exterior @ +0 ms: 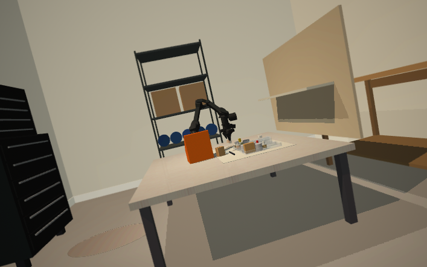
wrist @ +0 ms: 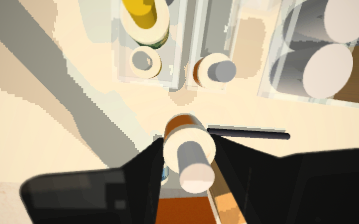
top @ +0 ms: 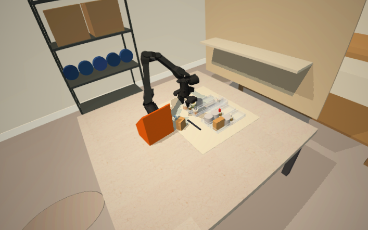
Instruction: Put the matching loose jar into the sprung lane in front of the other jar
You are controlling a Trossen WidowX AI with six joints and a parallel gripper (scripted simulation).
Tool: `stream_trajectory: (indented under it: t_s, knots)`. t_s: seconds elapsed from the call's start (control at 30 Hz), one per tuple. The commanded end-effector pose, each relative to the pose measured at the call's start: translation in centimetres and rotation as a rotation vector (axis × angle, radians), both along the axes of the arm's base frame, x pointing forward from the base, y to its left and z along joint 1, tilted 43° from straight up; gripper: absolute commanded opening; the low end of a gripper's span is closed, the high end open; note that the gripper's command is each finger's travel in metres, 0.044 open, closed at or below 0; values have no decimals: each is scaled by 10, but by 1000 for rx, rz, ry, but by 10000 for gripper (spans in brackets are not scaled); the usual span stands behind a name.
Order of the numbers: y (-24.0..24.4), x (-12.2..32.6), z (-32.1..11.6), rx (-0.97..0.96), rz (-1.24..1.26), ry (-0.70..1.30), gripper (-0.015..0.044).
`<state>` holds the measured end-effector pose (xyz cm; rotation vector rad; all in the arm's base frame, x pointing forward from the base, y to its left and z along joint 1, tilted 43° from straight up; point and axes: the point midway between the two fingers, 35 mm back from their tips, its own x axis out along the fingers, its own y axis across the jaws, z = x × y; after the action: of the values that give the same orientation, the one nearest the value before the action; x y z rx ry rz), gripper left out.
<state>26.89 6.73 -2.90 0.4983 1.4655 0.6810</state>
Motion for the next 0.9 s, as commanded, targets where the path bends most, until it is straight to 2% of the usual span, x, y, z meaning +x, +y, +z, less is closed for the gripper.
stream_trajectory:
  t_s: [0.0,0.3,0.57,0.87]
  knots:
    - [-7,9,-16,-6,-55,47,0]
    - [-12,15,-33,-7,-109,97,0]
    - [4,16,-49,-6,-109,97,0]
    - [4,17,-50,-6,-109,97,0]
